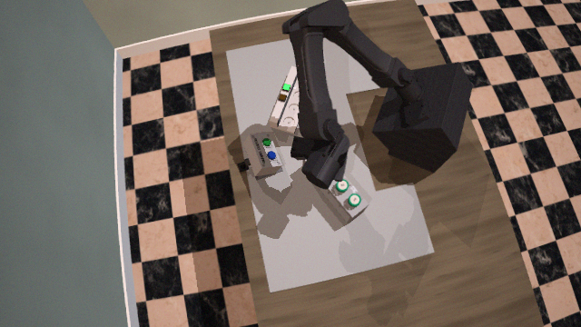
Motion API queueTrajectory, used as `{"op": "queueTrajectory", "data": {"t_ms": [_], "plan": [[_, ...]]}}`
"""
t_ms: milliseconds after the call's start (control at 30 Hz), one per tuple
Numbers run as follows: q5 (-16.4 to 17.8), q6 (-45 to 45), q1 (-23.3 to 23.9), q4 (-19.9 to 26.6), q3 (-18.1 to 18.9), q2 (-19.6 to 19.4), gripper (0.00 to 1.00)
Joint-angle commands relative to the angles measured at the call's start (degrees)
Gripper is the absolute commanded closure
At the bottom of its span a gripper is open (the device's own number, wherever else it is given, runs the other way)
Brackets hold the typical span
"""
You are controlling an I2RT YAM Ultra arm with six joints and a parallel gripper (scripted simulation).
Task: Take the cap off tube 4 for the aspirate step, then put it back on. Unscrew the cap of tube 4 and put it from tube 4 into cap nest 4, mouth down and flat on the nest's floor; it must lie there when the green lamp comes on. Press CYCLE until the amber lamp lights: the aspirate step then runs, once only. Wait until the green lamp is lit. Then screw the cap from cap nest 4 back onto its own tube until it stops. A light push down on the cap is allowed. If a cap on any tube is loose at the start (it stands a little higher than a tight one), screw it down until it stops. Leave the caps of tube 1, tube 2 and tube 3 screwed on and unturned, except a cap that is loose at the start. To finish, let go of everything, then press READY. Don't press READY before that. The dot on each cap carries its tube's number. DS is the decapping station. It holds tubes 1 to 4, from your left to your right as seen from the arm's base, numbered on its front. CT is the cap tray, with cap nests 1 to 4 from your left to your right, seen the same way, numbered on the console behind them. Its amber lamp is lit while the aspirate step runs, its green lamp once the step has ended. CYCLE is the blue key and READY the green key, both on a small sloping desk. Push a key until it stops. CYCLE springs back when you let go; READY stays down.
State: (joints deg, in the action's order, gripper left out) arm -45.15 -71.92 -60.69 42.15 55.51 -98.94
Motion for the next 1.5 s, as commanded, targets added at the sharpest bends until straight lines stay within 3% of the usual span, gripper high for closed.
{"op": "queueTrajectory", "data": {"t_ms": [0, 233, 267, 600, 733, 1167, 1400, 1433, 1467], "plan": [[0.03, -8.24, -0.34, -0.31, 0.08, 0.25, 1.00], [0.03, -8.24, -0.33, -0.32, 0.08, 0.25, 1.00], [0.03, -8.24, -0.33, -0.31, 0.08, 0.25, 0.51], [0.04, -8.23, -0.33, -0.31, 0.09, 0.25, 0.51], [-0.03, -9.45, -1.19, 1.60, 0.81, 0.57, 0.51], [-0.13, -17.36, -6.76, 13.92, 6.20, 1.90, 0.51], [-0.12, -17.55, -6.89, 14.22, 6.34, 1.92, 0.51], [-0.15, -11.15, -5.75, 14.38, 6.61, 2.96, 1.00], [-0.15, -4.71, -4.57, 14.51, 6.92, 3.96, 1.00]]}}
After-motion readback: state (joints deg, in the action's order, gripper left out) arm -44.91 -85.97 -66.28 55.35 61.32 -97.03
